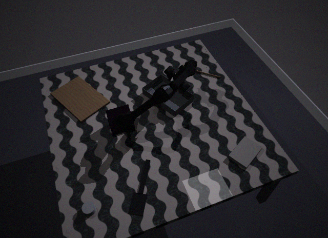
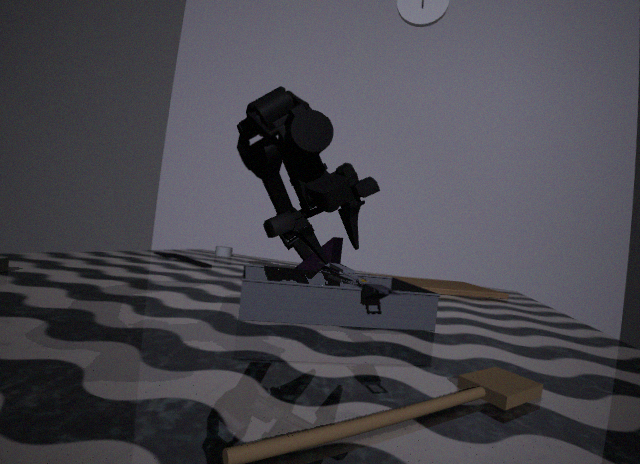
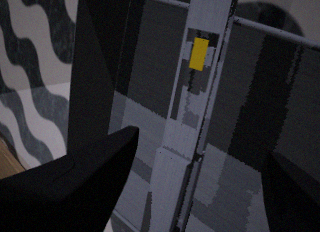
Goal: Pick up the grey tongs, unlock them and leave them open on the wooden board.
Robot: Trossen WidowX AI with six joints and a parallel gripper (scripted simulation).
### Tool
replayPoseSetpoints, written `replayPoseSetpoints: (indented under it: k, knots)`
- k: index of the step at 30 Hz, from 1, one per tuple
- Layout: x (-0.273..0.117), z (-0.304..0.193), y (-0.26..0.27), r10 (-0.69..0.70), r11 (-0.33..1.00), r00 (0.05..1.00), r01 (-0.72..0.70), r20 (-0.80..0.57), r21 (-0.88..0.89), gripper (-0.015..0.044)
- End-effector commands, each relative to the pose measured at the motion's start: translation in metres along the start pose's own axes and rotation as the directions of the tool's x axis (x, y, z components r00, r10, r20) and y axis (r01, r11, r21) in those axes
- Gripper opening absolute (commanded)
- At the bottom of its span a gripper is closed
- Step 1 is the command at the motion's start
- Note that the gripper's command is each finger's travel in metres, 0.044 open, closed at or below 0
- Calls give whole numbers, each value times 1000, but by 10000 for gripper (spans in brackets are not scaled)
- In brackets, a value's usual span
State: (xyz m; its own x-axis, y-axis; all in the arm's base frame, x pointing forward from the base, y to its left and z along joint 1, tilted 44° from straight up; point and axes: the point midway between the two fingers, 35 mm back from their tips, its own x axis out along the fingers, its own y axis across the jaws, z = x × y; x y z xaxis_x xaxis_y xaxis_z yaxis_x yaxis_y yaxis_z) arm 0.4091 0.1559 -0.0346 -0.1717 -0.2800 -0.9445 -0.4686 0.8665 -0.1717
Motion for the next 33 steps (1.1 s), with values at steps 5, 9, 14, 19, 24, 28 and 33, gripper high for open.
replayPoseSetpoints:
  k: [5,9,14,19,24,28,33]
  knots:
    - [8,-2,12,9,1000,999,-8,-53,10,260]
    - [6,5,8,9,1000,999,-8,-53,10,260]
    - [6,7,7,8,1000,999,-8,-52,10,260]
    - [6,7,7,8,1000,999,-8,-52,10,260]
    - [9,7,7,8,1000,999,-8,-52,10,260]
    - [15,8,6,8,1000,999,-8,-52,10,260]
    - [23,8,6,8,1000,999,-8,-52,10,260]
